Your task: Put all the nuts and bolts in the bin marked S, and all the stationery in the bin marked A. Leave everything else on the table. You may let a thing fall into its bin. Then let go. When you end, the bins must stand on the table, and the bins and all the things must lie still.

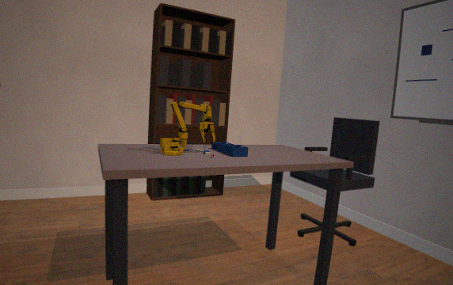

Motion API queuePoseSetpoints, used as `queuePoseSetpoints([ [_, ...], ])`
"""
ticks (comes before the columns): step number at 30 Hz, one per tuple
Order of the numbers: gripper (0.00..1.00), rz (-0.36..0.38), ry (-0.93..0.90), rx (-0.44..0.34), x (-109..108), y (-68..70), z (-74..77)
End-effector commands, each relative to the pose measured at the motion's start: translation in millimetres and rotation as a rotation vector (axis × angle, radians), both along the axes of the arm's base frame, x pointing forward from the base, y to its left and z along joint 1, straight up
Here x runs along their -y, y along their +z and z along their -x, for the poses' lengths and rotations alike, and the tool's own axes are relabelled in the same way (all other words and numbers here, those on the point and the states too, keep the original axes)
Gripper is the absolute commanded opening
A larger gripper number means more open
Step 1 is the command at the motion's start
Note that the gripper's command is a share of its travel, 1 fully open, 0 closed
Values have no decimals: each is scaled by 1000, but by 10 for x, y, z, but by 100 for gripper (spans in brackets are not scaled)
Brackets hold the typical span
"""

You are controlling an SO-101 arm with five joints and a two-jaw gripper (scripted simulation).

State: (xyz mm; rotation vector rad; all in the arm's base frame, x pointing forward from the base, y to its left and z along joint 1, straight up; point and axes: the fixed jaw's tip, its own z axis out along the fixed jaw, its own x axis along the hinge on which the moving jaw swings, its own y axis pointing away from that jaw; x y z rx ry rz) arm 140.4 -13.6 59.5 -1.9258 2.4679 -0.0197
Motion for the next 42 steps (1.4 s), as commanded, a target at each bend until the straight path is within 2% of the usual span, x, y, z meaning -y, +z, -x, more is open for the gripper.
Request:
queuePoseSetpoints([
  [1, 27, 1, -37, 26, 16, 19, -25],
  [22, 27, 1, -37, 26, 17, -2, -30],
  [30, 27, 1, -37, 26, 18, -72, -43],
  [42, 27, 1, -37, 26, 20, -307, -59],
])
